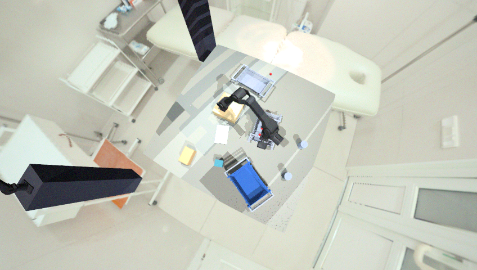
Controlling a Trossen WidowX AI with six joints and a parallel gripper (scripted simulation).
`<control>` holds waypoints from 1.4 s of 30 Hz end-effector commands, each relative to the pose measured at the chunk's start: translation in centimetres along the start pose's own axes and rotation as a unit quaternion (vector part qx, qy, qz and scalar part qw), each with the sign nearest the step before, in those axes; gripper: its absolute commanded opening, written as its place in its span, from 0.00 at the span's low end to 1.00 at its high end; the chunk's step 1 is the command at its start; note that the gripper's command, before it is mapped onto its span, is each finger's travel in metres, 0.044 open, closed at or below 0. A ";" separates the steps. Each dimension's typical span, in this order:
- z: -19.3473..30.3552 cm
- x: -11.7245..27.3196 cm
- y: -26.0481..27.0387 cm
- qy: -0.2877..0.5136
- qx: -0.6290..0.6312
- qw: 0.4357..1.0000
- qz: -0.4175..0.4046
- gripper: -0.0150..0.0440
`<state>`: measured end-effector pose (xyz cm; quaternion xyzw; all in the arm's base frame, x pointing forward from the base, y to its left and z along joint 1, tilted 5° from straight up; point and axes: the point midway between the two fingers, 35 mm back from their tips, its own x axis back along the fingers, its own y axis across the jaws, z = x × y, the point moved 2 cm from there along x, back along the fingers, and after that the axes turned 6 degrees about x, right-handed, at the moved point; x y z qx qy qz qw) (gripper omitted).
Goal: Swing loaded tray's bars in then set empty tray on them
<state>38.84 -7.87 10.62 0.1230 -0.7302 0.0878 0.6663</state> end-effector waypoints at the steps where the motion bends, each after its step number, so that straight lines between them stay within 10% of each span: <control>1: 0.0 0.0 0.0 0.000 0.000 1.000 0.000 0.25; 25: 0.0 0.0 0.0 0.000 0.000 1.000 0.000 0.25; 42: 0.2 8.9 0.2 0.000 0.000 1.000 0.000 1.00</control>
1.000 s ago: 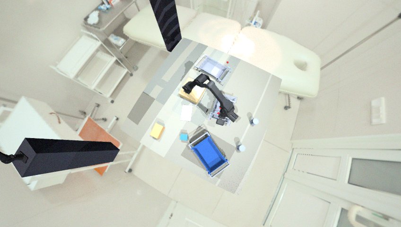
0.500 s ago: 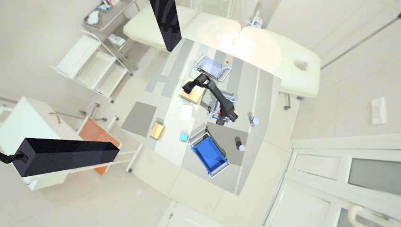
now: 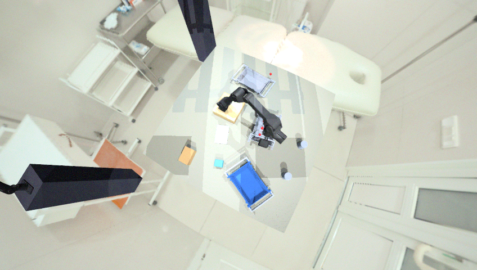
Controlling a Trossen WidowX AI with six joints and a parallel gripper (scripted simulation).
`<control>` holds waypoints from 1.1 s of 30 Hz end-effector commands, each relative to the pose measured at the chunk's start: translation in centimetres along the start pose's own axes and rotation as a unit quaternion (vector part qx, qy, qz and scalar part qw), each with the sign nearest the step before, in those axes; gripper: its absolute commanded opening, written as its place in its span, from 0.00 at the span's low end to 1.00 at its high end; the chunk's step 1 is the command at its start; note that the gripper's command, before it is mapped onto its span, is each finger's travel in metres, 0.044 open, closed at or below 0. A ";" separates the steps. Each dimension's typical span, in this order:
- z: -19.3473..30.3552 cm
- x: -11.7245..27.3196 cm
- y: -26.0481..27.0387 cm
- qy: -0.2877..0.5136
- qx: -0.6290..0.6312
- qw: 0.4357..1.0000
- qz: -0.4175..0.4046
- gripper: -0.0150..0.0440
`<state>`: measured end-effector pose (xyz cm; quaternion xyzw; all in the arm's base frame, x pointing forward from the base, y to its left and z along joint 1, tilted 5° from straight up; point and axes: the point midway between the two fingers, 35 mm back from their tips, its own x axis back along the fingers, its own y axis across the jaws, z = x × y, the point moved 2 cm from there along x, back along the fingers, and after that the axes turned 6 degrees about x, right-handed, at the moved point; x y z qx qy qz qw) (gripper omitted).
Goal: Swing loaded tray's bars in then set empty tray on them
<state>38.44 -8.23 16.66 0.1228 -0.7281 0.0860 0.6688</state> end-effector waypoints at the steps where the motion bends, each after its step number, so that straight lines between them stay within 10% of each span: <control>1: -0.1 0.0 0.3 0.000 0.007 1.000 0.000 1.00; 15: -0.1 -2.4 23.4 0.006 0.561 0.828 -0.007 1.00; 33: 19.2 -4.8 42.1 -0.015 0.985 0.169 -0.011 1.00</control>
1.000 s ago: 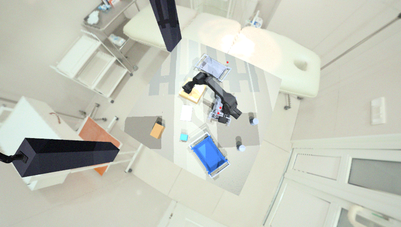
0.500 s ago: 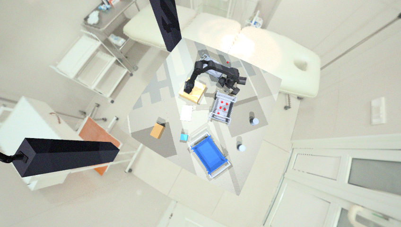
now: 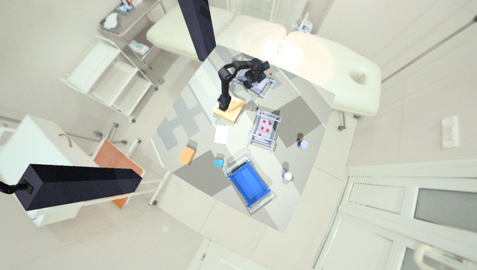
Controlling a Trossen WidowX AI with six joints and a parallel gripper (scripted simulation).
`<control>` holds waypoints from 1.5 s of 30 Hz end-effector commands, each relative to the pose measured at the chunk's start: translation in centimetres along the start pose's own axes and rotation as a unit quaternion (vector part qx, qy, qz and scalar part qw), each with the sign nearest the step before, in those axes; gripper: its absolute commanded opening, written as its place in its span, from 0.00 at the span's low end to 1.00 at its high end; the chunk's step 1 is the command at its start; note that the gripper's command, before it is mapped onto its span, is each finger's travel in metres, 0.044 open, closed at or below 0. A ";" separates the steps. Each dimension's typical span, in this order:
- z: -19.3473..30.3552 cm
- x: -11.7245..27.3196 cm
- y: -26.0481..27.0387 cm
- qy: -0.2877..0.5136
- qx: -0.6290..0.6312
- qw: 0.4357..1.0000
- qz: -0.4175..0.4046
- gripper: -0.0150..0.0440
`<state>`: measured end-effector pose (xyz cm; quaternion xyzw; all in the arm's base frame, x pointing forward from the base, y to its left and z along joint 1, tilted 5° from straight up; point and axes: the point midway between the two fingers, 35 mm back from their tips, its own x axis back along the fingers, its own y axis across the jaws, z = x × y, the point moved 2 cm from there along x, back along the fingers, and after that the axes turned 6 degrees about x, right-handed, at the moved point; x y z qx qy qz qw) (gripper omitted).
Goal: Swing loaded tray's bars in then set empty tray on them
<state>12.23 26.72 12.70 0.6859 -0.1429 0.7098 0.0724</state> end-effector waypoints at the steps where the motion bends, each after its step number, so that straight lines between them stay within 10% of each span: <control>1: -4.6 -0.8 1.5 0.000 0.154 0.988 0.000 1.00; 39: -4.8 -9.4 1.6 0.000 0.162 0.987 0.000 1.00; 45: -4.8 -9.4 1.6 0.000 0.162 0.987 0.000 0.85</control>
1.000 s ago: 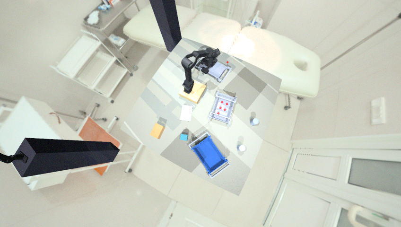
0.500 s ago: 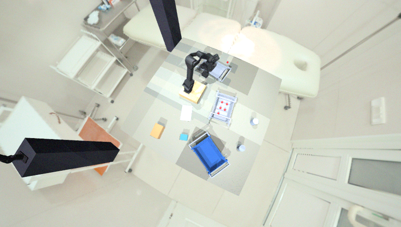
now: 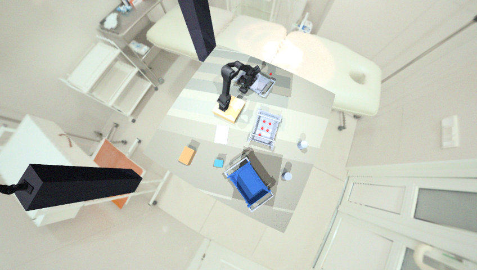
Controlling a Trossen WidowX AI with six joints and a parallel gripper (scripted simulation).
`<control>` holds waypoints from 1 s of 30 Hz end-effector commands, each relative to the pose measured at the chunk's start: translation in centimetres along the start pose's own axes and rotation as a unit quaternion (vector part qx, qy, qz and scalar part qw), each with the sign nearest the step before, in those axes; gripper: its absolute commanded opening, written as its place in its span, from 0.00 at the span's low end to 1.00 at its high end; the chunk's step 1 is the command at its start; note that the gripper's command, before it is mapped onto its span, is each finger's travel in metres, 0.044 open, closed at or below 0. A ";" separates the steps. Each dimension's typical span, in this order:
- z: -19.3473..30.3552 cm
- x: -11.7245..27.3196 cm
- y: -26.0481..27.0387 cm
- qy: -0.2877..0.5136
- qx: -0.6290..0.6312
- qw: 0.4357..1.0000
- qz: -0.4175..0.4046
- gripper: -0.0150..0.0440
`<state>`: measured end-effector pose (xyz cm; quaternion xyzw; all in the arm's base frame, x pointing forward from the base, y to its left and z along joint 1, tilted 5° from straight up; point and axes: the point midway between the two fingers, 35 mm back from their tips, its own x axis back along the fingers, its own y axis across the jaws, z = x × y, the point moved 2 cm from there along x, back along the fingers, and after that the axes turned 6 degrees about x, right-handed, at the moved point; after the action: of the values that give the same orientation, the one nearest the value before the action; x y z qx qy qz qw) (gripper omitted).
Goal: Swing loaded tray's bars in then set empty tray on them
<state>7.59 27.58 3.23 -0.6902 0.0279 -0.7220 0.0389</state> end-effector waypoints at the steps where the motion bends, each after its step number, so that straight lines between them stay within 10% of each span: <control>1: 0.1 -0.1 0.1 0.002 0.002 1.000 -0.001 0.83; 30: 0.1 -0.1 0.1 0.002 0.002 1.000 -0.001 0.40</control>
<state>7.62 27.71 3.21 -0.6893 0.0304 -0.7226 0.0419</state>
